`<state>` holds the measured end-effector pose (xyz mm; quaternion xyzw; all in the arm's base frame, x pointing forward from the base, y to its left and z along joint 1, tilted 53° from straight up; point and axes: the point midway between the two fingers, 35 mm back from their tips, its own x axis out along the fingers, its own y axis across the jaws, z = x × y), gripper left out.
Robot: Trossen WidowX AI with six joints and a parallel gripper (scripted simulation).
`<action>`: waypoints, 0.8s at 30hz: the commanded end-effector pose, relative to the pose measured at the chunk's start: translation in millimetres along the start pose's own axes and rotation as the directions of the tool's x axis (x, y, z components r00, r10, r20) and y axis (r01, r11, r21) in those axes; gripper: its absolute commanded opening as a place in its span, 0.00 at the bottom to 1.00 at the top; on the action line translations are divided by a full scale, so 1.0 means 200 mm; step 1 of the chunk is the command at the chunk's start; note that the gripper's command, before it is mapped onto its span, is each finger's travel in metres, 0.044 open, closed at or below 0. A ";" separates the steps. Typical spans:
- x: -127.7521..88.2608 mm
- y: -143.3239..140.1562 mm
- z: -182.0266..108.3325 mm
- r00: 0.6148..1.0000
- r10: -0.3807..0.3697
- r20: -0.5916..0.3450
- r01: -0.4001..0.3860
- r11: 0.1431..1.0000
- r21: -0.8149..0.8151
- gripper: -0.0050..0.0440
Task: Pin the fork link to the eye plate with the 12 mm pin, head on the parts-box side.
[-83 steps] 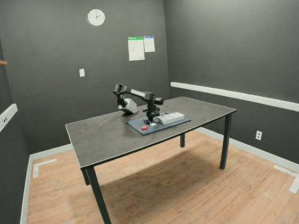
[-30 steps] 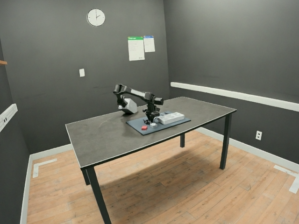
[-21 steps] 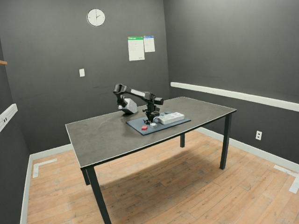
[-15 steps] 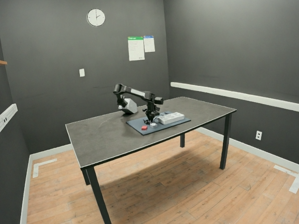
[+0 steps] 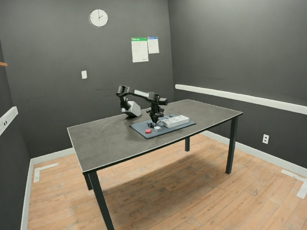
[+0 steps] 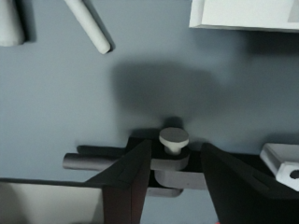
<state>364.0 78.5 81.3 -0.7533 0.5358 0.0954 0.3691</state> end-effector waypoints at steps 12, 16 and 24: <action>-0.11 -0.03 -0.02 1.000 -0.016 0.017 0.016 0.999 0.030 0.41; -0.11 -0.03 -0.02 1.000 -0.016 0.017 0.016 0.999 0.030 0.41; -0.13 -0.03 -0.02 1.000 -0.015 0.016 0.015 1.000 0.028 0.41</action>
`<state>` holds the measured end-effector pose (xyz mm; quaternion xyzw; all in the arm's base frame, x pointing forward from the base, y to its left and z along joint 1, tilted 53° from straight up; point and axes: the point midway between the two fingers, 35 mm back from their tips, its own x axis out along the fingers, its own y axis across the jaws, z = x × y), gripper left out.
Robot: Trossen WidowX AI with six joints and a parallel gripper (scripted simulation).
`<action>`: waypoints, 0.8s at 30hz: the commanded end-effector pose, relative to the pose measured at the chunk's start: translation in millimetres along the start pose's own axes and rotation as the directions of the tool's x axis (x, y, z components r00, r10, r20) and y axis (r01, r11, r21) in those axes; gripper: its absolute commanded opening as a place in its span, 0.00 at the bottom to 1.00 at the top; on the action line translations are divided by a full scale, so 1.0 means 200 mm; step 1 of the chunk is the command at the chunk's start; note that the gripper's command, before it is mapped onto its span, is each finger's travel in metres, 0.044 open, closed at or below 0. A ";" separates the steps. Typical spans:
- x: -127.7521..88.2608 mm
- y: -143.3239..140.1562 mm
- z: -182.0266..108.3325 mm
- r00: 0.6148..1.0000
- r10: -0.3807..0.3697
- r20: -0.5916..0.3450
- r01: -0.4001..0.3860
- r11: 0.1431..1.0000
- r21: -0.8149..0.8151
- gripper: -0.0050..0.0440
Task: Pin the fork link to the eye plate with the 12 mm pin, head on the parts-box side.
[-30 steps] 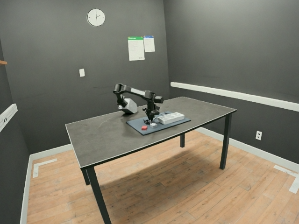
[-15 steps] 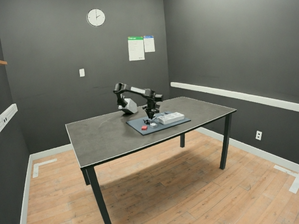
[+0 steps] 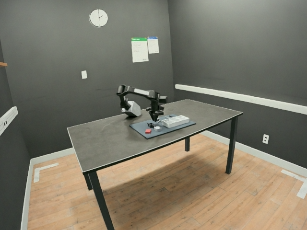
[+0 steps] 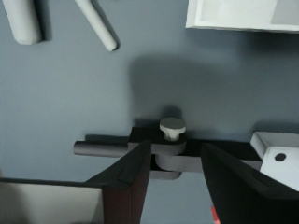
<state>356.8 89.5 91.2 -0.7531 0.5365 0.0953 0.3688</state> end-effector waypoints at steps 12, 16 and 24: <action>-0.04 -0.03 -0.02 1.000 -0.017 0.017 0.016 1.000 0.027 0.00; -0.04 -0.03 -0.02 1.000 -0.017 0.017 0.016 1.000 0.027 0.00; -0.04 -0.03 -0.02 1.000 -0.017 0.017 0.016 1.000 0.027 0.00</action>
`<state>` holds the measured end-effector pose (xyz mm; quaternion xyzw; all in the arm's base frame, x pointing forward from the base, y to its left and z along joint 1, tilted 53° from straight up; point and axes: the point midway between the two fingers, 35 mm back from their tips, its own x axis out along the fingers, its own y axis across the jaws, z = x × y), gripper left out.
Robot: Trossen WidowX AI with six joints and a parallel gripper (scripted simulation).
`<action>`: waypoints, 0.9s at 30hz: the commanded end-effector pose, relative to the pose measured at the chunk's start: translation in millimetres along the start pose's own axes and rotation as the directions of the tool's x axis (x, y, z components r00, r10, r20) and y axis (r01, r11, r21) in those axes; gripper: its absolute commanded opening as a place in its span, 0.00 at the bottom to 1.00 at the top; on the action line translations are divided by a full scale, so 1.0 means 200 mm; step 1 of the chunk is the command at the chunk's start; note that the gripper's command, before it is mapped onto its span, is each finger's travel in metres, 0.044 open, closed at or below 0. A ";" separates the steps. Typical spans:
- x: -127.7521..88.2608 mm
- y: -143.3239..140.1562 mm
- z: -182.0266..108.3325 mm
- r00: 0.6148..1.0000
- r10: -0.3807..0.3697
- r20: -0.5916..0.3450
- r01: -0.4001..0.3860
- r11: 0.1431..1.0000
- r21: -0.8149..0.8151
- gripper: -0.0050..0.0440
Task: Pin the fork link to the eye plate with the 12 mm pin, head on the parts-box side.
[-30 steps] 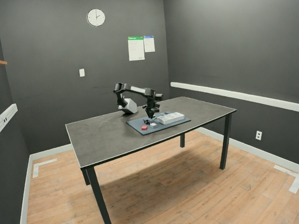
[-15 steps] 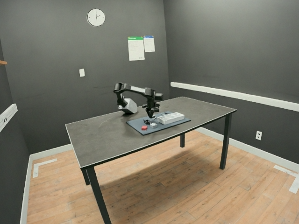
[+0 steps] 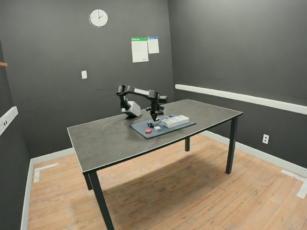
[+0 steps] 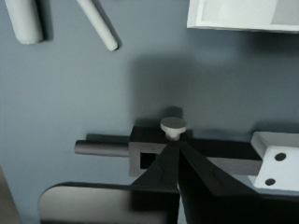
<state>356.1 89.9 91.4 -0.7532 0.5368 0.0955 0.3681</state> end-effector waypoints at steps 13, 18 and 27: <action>-0.04 -0.03 -0.02 1.000 -0.017 0.018 0.017 0.999 0.028 0.00; -0.04 -0.03 -0.02 1.000 -0.017 0.018 0.017 0.999 0.028 0.00; -0.04 -0.02 -0.02 1.000 -0.016 0.023 0.015 1.000 0.023 0.00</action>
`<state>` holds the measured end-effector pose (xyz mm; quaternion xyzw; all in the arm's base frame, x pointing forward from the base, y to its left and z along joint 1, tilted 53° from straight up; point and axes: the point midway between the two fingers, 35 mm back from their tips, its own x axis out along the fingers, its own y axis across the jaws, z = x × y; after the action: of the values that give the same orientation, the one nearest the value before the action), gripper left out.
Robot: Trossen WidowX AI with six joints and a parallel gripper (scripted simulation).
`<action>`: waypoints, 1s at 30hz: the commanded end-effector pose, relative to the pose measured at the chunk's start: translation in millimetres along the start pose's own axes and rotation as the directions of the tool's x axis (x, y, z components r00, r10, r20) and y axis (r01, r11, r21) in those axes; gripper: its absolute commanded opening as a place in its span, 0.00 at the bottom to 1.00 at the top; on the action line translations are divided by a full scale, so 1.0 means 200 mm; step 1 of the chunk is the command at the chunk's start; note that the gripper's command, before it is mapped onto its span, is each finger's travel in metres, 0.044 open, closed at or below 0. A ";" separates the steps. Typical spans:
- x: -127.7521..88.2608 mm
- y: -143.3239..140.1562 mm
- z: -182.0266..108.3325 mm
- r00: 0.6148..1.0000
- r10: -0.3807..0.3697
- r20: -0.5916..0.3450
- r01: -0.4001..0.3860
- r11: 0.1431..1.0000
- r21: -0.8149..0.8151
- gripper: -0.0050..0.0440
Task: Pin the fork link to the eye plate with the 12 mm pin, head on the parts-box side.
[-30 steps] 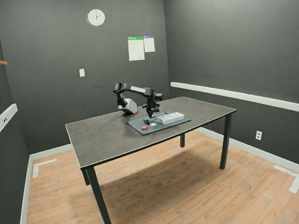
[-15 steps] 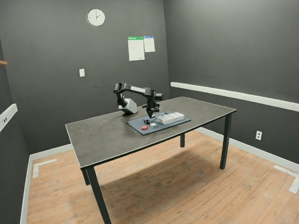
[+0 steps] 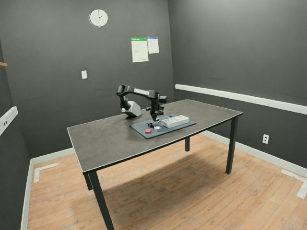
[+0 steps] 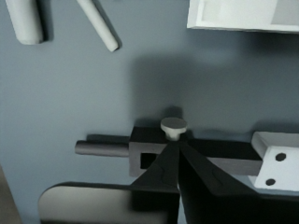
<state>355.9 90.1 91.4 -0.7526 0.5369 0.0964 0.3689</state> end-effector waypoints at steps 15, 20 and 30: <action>-0.03 -0.02 -0.01 0.999 -0.010 0.051 0.009 1.000 0.023 0.00; -0.03 -0.02 -0.01 0.997 -0.011 0.073 0.009 1.000 0.026 0.00; -0.03 -0.03 0.03 0.995 -0.016 0.101 0.013 1.000 0.027 0.00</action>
<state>356.4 93.9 88.7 -0.7454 0.5215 0.1235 0.3964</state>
